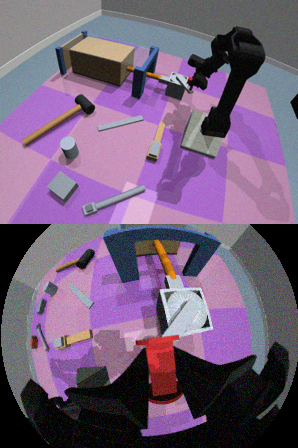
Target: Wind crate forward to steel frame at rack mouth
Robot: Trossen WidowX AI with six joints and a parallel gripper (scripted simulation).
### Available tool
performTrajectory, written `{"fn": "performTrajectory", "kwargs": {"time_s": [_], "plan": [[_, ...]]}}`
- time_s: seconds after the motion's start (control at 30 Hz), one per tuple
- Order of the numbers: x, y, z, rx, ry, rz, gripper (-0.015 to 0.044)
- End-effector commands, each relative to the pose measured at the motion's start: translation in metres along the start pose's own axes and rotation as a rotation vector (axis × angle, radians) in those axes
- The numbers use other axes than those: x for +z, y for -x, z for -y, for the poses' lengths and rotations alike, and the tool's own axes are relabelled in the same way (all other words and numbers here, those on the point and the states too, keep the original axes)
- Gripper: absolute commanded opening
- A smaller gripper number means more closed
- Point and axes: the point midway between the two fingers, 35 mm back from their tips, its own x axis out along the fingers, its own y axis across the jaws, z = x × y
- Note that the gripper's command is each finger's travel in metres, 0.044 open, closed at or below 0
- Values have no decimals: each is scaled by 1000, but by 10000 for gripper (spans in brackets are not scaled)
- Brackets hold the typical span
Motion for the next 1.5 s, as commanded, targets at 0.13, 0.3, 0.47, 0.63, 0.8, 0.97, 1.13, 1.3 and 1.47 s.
{"fn": "performTrajectory", "kwargs": {"time_s": [0.13,0.3,0.47,0.63,0.8,0.97,1.13,1.3,1.47], "plan": [[-9,2,12,-7,8,-14,0],[-12,4,17,-8,8,-14,0],[-15,5,22,-8,8,-14,0],[-17,7,28,-9,8,-15,0],[-20,8,34,-10,8,-15,0],[-22,9,40,-10,8,-15,0],[-23,10,46,-11,8,-15,0],[-24,11,52,-11,8,-15,0],[-25,11,59,-12,8,-15,0]]}}
